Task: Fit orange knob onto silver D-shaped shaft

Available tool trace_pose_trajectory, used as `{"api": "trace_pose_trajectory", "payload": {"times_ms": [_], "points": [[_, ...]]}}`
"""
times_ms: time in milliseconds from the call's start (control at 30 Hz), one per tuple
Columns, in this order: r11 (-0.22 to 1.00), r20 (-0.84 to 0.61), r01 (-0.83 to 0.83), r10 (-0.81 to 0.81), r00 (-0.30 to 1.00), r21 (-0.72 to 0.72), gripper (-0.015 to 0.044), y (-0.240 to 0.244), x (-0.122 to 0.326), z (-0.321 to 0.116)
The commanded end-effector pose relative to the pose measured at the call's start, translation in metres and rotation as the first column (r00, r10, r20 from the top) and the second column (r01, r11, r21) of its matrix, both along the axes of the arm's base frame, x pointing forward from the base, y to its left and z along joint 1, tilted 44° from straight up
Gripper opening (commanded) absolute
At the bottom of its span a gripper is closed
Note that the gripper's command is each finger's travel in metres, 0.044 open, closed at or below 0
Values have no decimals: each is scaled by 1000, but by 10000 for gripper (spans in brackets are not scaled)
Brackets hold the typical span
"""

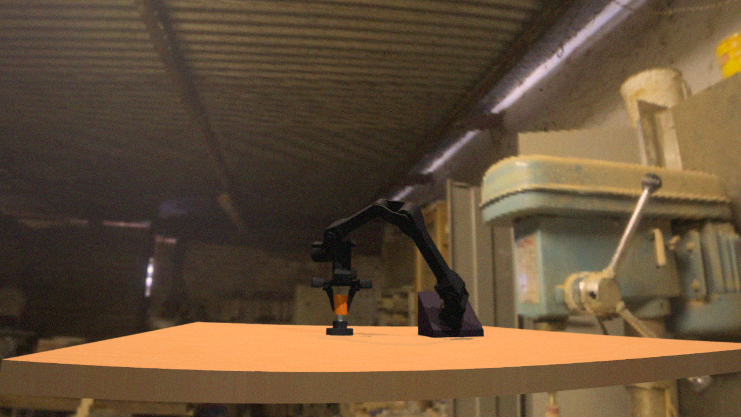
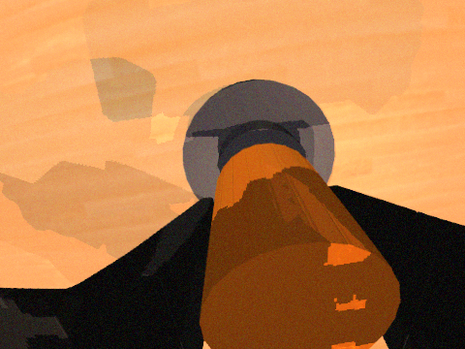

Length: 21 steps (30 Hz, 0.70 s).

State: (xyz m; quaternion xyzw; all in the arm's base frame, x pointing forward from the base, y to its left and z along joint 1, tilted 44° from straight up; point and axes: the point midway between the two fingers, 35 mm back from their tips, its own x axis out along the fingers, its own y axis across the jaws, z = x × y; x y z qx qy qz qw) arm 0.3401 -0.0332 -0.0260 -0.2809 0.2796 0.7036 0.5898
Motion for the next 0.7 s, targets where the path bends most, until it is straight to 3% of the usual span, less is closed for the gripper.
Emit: {"api": "trace_pose_trajectory", "payload": {"times_ms": [0,667], "points": [[1000,10,-4,4,1000,-4,0,-1,2,3],[1000,10,-4,4,1000,-4,0,1,0,-1]]}}
